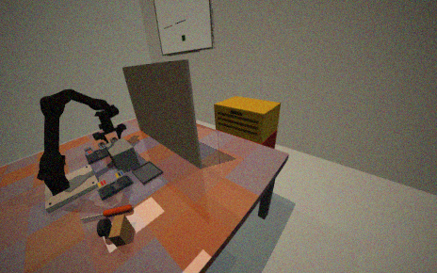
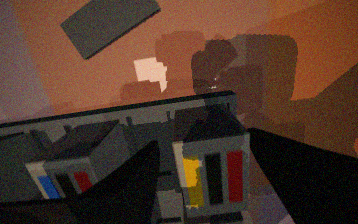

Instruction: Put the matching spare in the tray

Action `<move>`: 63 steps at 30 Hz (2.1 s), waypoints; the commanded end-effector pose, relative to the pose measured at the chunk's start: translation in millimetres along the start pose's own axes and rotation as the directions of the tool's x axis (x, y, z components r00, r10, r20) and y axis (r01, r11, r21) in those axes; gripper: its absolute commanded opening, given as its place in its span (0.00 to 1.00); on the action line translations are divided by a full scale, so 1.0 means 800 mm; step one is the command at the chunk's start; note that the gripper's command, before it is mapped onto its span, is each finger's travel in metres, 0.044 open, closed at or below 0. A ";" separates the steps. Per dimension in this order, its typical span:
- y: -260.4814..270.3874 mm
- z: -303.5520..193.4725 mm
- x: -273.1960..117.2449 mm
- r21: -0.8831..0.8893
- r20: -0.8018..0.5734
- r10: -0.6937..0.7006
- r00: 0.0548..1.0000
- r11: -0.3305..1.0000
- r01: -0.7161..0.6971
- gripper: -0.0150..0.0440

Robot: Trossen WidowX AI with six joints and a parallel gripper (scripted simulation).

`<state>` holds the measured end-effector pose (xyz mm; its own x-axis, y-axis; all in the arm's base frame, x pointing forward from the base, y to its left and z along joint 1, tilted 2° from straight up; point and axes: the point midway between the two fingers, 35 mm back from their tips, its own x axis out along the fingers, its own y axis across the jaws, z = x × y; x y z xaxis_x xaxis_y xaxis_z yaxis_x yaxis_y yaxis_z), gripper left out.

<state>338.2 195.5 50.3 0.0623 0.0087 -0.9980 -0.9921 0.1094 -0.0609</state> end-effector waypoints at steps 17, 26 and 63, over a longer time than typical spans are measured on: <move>0.000 -0.001 0.001 -0.002 -0.006 -0.002 1.000 1.000 0.002 0.76; 0.000 -0.001 0.001 -0.002 -0.006 -0.002 1.000 1.000 0.002 0.76; -0.003 0.002 -0.060 -0.001 -0.003 -0.001 1.000 1.000 0.001 0.25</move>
<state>336.8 195.2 76.7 0.0505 0.0019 -0.9987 -0.9929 0.1078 -0.0500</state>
